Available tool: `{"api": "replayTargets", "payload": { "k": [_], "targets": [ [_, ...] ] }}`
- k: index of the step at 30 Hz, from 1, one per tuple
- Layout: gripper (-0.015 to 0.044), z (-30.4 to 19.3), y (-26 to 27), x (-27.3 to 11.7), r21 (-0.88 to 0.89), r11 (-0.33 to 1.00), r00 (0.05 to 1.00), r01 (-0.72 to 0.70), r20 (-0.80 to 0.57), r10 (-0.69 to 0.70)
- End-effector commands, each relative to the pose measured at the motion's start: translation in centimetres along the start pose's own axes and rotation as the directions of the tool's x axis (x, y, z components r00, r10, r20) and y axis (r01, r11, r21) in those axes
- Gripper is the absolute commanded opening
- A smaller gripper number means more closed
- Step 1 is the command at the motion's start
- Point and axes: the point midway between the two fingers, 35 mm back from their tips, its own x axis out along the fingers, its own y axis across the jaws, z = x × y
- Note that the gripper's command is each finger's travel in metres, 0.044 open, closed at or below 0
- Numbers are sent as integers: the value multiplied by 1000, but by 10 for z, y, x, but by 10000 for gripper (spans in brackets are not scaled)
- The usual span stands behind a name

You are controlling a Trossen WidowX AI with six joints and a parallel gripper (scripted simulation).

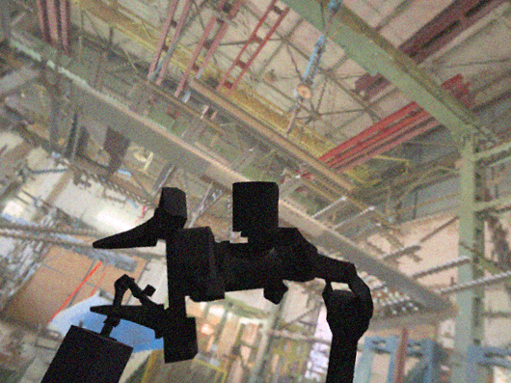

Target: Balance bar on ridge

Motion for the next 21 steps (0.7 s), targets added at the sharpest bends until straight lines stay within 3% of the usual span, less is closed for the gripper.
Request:
{"api": "replayTargets", "payload": {
  "k": [1,11,21],
  "targets": [
    [315,4,42,-10,-123,981,987,-151,30,156],
    [315,1,124,-49,-359,823,874,-440,40,484],
    [315,-19,193,-108,-534,543,655,-648,-27,755]
  ]
}}
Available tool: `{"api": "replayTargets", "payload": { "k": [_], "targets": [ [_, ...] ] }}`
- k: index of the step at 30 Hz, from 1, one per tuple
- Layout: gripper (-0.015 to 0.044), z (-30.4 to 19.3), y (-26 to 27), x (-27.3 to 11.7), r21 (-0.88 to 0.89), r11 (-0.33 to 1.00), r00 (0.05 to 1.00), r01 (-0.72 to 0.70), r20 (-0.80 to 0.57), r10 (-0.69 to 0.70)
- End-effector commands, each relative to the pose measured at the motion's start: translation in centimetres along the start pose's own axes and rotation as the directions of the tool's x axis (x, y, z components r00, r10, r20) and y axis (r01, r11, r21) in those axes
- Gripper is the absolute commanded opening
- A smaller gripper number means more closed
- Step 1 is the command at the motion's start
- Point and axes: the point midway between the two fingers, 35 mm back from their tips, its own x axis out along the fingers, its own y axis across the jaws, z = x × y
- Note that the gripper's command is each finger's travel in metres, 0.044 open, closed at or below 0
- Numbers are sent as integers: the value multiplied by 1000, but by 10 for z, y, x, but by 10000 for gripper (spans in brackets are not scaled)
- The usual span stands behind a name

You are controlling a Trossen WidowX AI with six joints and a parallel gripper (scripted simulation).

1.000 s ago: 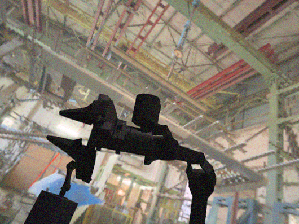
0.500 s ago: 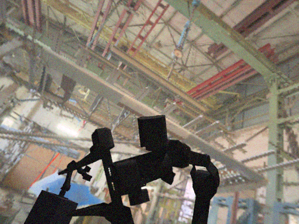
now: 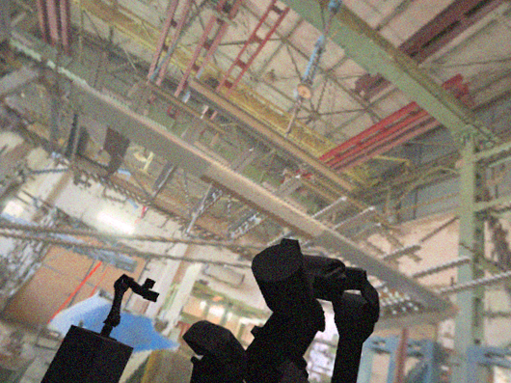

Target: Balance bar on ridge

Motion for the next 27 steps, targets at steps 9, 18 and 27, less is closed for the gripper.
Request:
{"api": "replayTargets", "payload": {
  "k": [9,18,27],
  "targets": [
    [315,18,102,-16,-197,910,921,-364,72,383],
    [315,18,103,-13,-197,910,921,-364,72,383],
    [315,21,119,26,-197,910,921,-364,72,383]
  ]
}}
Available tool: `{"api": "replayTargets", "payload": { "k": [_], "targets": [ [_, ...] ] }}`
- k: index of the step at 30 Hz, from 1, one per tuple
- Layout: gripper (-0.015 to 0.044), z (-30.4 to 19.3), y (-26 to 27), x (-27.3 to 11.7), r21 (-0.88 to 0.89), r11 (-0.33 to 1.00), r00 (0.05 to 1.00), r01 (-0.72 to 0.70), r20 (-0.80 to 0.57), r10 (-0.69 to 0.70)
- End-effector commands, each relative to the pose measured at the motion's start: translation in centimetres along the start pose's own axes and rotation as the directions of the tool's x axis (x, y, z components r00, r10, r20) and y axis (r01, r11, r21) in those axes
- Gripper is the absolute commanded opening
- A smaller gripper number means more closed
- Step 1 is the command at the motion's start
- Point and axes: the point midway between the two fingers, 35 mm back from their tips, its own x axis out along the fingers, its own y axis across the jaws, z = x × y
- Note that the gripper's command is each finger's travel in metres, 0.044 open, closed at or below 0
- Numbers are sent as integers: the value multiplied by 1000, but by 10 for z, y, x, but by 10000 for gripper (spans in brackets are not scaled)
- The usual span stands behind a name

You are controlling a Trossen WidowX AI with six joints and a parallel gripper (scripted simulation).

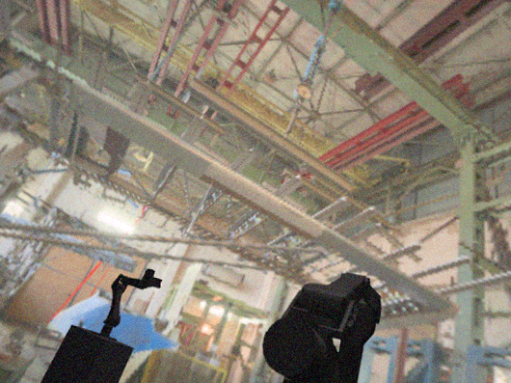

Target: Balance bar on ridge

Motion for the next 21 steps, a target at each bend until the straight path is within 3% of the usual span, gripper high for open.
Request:
{"api": "replayTargets", "payload": {
  "k": [1,21],
  "targets": [
    [315,0,5,17,-6,1000,1000,-17,1,17],
    [315,0,5,39,-6,1000,1000,-18,1,18]
  ]
}}
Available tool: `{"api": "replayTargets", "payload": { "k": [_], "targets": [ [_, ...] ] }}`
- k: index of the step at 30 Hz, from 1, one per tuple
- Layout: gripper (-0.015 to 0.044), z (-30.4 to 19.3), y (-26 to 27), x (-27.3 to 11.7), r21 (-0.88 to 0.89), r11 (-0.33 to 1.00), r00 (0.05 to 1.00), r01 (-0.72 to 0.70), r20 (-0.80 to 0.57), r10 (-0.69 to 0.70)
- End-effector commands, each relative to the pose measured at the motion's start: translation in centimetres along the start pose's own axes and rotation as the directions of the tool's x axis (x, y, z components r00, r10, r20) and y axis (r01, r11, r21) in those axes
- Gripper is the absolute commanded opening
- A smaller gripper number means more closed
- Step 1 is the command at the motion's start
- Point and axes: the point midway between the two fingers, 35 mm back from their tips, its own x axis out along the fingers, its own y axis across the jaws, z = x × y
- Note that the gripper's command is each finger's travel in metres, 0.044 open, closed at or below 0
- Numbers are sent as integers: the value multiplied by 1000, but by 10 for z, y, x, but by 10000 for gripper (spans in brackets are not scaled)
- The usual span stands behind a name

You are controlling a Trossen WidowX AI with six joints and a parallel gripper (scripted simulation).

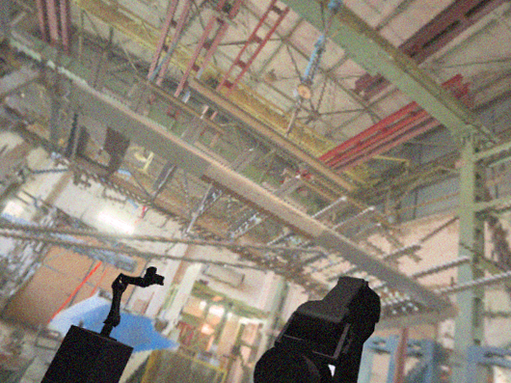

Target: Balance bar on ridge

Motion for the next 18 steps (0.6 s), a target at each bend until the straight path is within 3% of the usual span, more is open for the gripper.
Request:
{"api": "replayTargets", "payload": {
  "k": [1,18],
  "targets": [
    [315,0,4,11,-6,1000,1000,-15,1,15],
    [315,0,4,13,-6,1000,1000,-15,1,15]
  ]
}}
